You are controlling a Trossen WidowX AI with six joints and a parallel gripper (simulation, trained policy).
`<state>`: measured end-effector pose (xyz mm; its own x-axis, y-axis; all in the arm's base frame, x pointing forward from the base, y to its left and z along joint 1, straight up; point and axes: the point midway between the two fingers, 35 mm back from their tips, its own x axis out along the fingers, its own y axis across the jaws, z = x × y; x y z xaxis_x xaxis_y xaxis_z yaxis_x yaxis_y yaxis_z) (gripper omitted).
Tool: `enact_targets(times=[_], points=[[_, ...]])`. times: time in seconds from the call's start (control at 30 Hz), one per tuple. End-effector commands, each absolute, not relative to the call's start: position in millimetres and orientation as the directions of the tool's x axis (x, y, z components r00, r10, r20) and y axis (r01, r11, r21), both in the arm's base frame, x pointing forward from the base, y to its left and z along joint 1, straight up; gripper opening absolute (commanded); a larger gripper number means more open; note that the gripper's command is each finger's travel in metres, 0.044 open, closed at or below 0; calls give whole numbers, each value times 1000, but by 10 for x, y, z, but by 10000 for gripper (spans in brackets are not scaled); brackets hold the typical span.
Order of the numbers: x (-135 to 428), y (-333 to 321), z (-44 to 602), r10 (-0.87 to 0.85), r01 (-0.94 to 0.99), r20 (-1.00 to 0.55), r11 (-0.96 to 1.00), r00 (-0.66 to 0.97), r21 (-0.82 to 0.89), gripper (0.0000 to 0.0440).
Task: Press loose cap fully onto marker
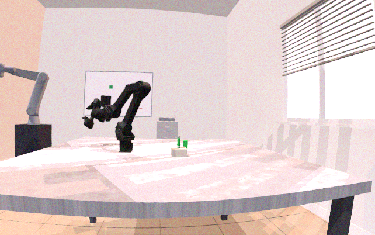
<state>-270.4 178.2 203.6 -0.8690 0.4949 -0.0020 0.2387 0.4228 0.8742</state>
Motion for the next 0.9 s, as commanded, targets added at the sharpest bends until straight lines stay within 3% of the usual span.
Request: enact_targets(times=[0.0,0.87], points=[[-2691,1862,2065,509,239,-23,443,-860,864,321],[-2388,2388,2027,620,229,-241,579,-746,782,327]])
